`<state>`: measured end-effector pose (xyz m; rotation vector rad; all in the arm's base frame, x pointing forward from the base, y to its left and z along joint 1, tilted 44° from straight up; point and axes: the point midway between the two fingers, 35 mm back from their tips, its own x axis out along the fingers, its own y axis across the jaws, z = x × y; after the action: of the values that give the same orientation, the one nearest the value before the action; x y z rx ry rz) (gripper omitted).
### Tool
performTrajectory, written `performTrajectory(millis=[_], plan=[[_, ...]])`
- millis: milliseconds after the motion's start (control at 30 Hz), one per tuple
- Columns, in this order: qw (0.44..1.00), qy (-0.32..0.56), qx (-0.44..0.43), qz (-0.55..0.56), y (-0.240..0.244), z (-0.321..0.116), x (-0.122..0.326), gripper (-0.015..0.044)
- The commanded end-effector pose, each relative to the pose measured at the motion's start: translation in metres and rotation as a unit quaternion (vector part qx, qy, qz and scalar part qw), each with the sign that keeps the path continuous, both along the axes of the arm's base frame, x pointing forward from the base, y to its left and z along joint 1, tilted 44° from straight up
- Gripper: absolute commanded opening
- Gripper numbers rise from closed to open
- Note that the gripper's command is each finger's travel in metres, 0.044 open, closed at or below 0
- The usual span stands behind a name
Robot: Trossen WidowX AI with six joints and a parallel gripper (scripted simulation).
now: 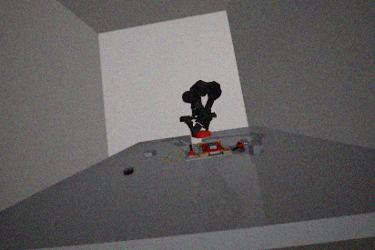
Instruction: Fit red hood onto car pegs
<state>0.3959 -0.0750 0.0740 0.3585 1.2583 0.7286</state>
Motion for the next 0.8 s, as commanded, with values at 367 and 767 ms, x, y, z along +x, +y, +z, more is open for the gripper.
performTrajectory(millis=[367,767], plan=[[0.995,0.074,0.018,-0.069,0.027,0.019,-0.028,0.0000],[0.984,0.133,0.030,-0.119,0.048,0.031,-0.052,0.0000]])
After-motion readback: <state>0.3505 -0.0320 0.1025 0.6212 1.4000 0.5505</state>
